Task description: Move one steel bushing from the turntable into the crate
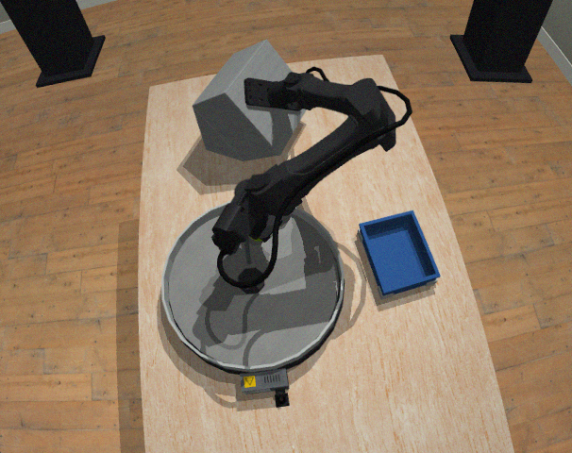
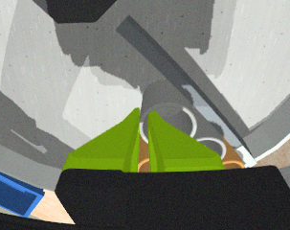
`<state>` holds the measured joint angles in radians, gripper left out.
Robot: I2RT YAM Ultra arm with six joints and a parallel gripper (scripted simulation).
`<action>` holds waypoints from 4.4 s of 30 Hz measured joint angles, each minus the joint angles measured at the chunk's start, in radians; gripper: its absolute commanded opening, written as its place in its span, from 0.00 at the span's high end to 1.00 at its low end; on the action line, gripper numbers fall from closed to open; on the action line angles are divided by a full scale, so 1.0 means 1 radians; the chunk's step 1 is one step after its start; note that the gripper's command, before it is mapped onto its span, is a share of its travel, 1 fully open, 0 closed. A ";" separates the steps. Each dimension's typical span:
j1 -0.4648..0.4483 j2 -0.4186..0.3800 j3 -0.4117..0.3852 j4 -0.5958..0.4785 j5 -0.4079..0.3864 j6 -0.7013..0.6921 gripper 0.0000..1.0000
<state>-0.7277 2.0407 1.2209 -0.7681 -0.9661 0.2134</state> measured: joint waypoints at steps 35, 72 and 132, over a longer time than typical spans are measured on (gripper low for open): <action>-0.024 -0.006 0.026 -0.064 0.003 -0.050 1.00; -0.150 -0.001 0.166 -0.392 0.025 -0.276 1.00; 0.362 -0.507 0.427 -0.455 0.040 0.486 1.00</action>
<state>-0.3656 1.5341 1.6482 -1.2232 -0.9260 0.6998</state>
